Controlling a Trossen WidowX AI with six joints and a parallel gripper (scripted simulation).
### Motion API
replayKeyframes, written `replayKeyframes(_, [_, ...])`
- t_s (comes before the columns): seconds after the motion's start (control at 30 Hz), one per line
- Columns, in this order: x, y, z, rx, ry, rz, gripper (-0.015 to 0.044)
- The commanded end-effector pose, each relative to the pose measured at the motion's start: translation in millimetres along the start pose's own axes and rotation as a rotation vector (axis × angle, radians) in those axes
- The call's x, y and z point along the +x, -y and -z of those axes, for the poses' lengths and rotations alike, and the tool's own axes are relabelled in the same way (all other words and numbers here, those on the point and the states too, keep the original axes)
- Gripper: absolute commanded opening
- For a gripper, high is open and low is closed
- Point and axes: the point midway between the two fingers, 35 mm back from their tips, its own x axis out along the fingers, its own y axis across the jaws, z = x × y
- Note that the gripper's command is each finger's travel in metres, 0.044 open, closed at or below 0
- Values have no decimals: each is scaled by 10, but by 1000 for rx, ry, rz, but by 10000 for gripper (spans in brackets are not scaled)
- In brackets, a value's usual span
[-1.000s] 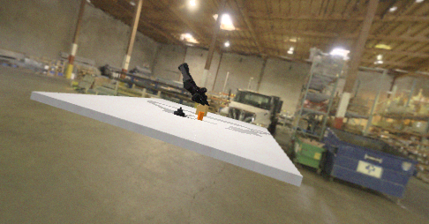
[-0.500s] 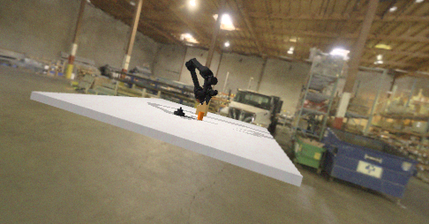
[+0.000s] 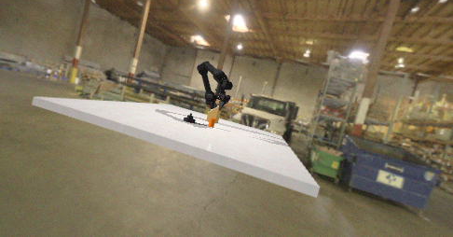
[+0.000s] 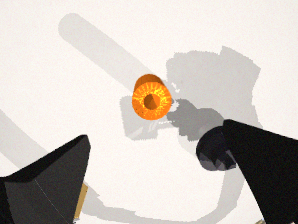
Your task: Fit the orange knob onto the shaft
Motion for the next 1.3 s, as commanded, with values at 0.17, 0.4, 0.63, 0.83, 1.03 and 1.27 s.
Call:
replayKeyframes(0.17, [5,5,9,843,-4,4,440])
replayKeyframes(0.4, [5,5,9,991,-4,4,440])
replayKeyframes(0.63, [118,9,5,991,-4,4,440])
replayKeyframes(0.83, [356,7,13,991,-4,5,440])
replayKeyframes(1.03, [507,8,15,991,-4,6,440])
replayKeyframes(1.27, [598,14,8,991,-4,6,440])
